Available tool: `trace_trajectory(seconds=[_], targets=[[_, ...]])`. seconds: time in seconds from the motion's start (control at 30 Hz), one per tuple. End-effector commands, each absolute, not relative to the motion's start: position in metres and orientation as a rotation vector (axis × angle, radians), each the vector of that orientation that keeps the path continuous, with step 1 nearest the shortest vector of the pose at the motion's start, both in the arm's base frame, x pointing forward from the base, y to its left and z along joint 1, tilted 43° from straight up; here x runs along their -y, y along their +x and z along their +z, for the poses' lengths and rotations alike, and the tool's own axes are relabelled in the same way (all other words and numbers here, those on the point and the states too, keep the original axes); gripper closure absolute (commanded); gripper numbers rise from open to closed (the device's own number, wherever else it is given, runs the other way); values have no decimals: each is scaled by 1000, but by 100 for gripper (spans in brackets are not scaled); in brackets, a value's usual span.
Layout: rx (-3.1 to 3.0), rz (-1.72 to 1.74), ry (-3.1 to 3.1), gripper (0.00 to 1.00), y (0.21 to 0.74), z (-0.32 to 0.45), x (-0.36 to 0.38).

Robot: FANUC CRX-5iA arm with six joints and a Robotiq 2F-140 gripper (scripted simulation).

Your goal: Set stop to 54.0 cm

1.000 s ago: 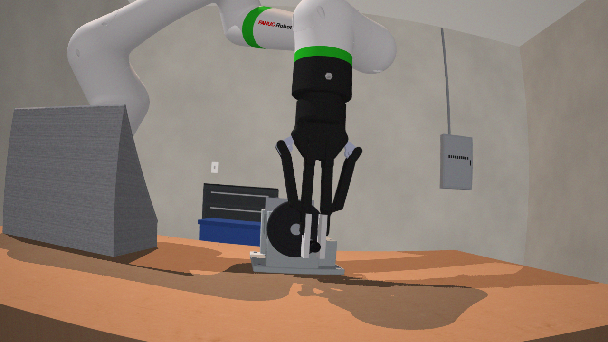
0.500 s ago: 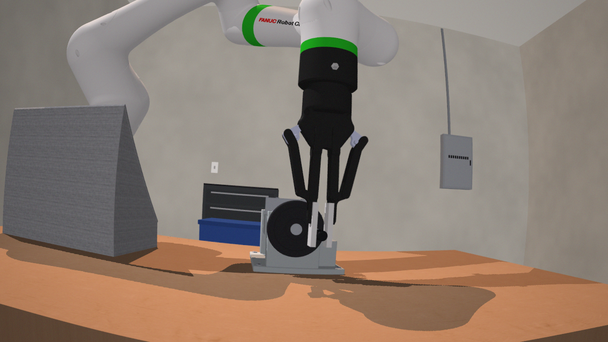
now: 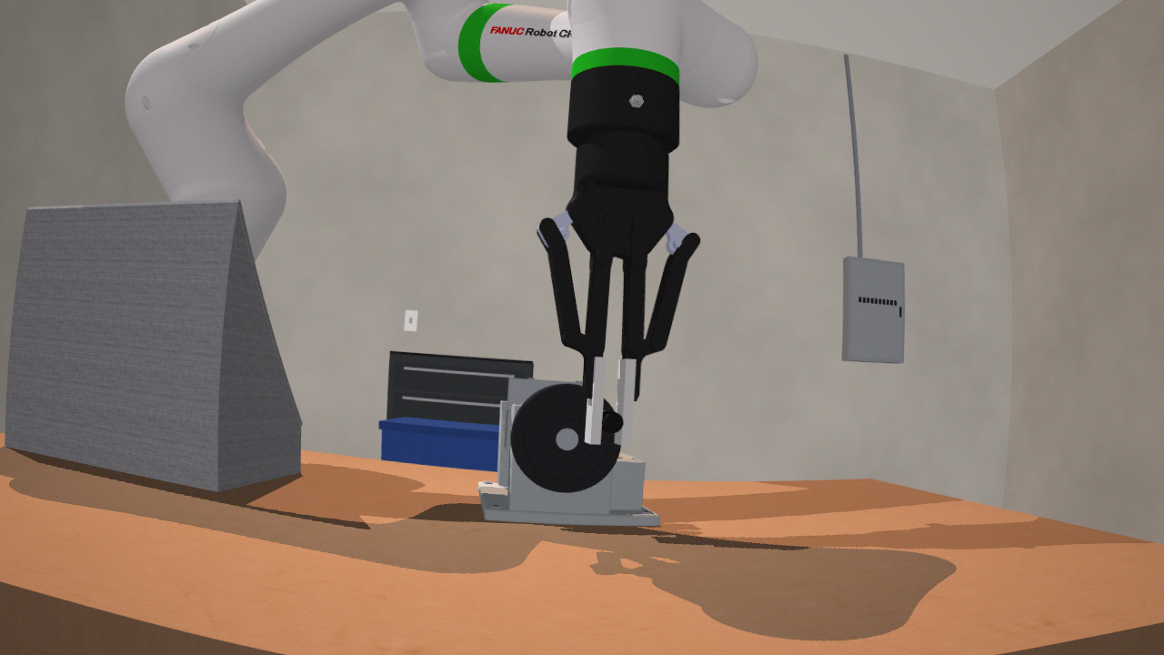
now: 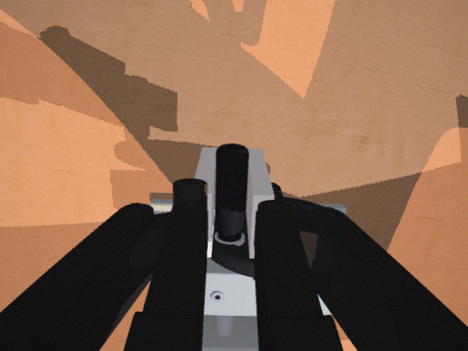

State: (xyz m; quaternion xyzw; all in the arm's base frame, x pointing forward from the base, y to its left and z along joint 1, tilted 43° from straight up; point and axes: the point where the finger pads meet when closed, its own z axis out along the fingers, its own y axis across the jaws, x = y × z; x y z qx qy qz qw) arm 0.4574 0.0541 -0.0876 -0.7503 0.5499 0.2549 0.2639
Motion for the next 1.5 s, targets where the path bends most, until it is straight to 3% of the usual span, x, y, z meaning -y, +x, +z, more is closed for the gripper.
trace_trajectory(seconds=[0.0,1.47], targets=[[-1487,689,-2028,96,455,-85,-50],[-1487,689,-2028,96,407,-92,-39]])
